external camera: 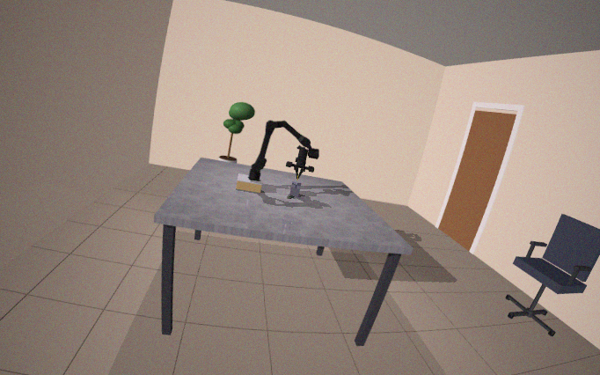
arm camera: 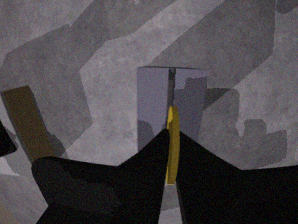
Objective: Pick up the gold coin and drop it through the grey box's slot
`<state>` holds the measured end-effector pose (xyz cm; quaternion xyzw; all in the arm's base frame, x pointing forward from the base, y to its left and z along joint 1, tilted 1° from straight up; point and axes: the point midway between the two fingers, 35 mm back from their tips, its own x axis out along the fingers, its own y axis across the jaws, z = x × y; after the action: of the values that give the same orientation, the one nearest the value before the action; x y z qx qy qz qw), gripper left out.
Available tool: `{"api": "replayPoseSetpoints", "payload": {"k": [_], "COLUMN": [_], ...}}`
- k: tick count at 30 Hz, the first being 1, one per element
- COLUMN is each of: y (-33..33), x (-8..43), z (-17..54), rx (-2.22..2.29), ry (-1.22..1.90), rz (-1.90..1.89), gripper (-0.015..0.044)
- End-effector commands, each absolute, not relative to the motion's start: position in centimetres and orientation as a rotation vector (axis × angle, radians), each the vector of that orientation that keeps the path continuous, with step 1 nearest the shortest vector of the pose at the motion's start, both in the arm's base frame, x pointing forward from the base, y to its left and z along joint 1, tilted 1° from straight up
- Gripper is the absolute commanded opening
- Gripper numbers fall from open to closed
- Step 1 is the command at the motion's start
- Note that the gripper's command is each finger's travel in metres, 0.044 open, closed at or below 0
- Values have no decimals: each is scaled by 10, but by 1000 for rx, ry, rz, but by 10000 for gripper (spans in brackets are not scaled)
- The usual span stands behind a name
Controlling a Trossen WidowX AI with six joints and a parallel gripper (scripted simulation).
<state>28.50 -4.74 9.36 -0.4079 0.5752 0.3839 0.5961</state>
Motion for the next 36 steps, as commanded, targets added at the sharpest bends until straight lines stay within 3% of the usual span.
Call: {"api": "replayPoseSetpoints", "payload": {"k": [1,36], "y": [-47,-45], "x": [285,286], "z": [94,88], "rx": [-950,-950], "ry": [1333,1334], "rz": [895,894], "gripper": [0,0]}}
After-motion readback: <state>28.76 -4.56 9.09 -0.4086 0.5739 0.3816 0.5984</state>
